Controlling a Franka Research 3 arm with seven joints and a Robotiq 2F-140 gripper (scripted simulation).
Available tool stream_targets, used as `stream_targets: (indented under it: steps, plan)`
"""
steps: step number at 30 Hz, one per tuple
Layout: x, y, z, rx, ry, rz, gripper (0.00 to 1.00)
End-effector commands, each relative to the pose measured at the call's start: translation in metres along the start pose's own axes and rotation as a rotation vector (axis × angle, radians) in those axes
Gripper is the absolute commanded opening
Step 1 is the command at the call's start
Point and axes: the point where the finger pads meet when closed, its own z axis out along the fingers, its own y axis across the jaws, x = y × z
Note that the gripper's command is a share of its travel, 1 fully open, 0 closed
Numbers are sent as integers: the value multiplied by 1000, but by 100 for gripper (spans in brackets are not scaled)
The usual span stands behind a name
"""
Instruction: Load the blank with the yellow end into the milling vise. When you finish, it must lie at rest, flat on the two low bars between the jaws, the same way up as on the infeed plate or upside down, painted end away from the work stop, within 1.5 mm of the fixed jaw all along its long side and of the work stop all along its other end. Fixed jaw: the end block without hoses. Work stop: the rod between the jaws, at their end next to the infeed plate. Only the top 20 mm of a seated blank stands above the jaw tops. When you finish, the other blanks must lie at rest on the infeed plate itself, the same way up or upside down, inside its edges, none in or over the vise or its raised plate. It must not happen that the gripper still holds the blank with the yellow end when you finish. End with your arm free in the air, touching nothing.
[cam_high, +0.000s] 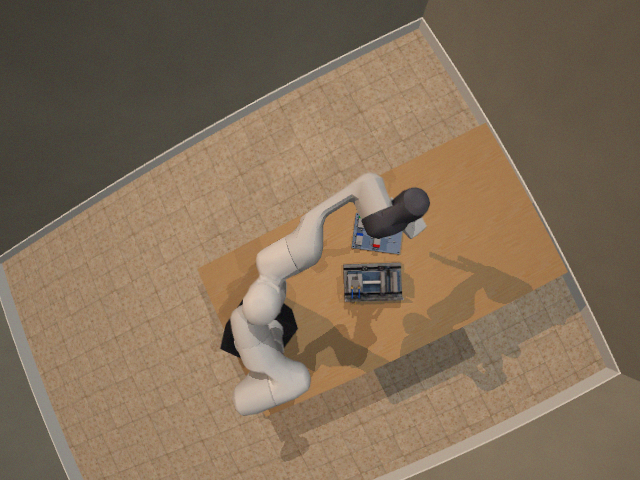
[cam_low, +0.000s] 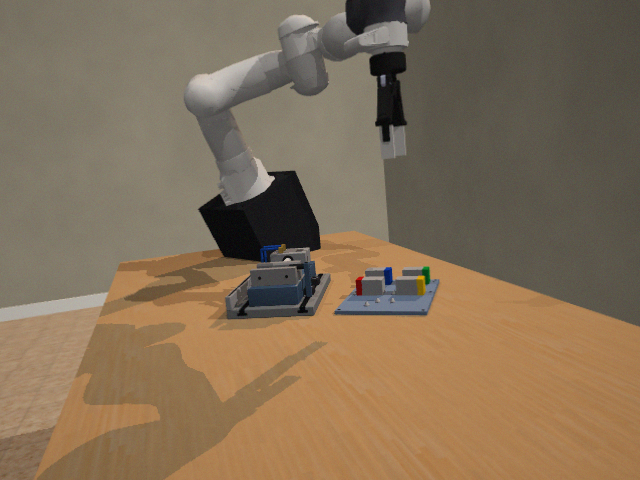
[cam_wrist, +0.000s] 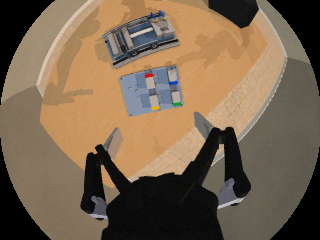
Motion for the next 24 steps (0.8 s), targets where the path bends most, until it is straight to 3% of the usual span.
stream_targets:
  steps: [1,24]
  plan:
    - [2,0,0,1,5,6,100]
    - [6,5,1,1,5,6,100]
